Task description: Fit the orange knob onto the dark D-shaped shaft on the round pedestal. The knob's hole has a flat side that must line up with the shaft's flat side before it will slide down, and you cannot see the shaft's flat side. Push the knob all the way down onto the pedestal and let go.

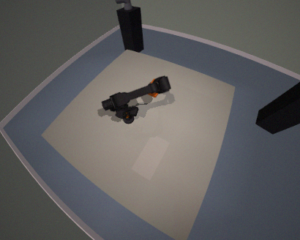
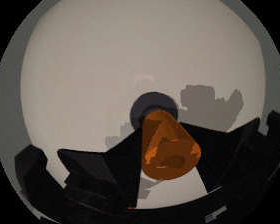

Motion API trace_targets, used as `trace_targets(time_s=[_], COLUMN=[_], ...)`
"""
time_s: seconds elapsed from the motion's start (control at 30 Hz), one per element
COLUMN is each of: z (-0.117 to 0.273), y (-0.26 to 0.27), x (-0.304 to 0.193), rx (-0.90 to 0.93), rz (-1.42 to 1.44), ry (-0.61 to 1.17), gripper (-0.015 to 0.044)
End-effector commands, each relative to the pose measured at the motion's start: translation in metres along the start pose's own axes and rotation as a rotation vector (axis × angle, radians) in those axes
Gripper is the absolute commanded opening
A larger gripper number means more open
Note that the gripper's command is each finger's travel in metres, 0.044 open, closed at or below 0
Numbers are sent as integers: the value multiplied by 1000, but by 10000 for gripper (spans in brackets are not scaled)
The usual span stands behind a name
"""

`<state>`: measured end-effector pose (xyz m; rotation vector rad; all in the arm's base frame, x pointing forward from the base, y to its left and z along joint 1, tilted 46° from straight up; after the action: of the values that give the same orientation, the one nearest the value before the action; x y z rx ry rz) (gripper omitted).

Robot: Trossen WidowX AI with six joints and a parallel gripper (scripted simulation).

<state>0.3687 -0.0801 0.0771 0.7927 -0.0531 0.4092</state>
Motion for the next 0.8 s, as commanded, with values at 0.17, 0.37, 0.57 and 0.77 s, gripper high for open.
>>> trace_targets(time_s=[0.17, 0.37, 0.57, 0.77], z=[-1, 3, 3, 2], y=[1, 2, 2, 1], x=[-4, -6, -6, -4], rx=[4, 4, 4, 3], rz=[0, 0, 125, 209], ry=[-3, -2, -3, -3], gripper=[0, 0, 0, 0])
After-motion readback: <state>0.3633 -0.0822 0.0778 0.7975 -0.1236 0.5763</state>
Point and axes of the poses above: the point midway between the two fingers, 35 mm back from their tips, its own z axis back along the fingers, its own y axis across the jaws, x = y × z, the point moved 10 cm from there along z, back along the fingers, and after that the axes turned 1 degree about -z, right-handed, at the moved point
